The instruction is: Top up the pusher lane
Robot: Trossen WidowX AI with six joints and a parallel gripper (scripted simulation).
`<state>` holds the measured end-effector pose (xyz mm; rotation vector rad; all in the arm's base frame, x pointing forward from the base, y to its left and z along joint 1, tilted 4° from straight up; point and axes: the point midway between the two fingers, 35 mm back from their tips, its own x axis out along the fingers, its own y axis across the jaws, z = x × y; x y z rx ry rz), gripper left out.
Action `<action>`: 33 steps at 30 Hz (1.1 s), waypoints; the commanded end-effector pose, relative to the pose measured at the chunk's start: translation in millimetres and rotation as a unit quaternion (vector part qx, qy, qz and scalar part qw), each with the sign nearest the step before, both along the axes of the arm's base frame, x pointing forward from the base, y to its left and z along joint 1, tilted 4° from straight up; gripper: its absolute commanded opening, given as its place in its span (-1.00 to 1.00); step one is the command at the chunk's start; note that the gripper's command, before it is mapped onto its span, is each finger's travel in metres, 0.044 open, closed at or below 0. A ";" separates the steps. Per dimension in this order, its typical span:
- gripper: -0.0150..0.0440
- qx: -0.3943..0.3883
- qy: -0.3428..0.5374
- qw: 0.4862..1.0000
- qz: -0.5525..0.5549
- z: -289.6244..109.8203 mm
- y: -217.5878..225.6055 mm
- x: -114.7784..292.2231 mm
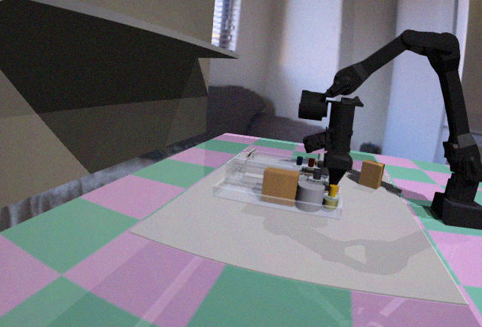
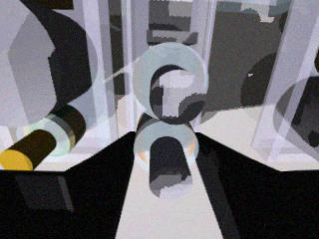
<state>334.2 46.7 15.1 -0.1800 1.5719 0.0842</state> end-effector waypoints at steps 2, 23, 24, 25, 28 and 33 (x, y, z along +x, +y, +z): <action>-0.49 0.001 -0.002 1.000 0.001 0.2 -0.2 -1.1; 0.49 0.001 -0.002 1.000 0.001 0.2 -0.1 -0.5; 0.49 0.001 -0.002 1.000 0.001 1.3 -0.1 -0.4; 0.49 0.001 -0.002 1.000 0.001 3.1 0.1 -0.4; 0.49 0.001 -0.003 1.000 0.001 12.4 0.6 -0.3; 0.49 0.001 -0.003 1.000 0.001 20.2 1.1 -0.5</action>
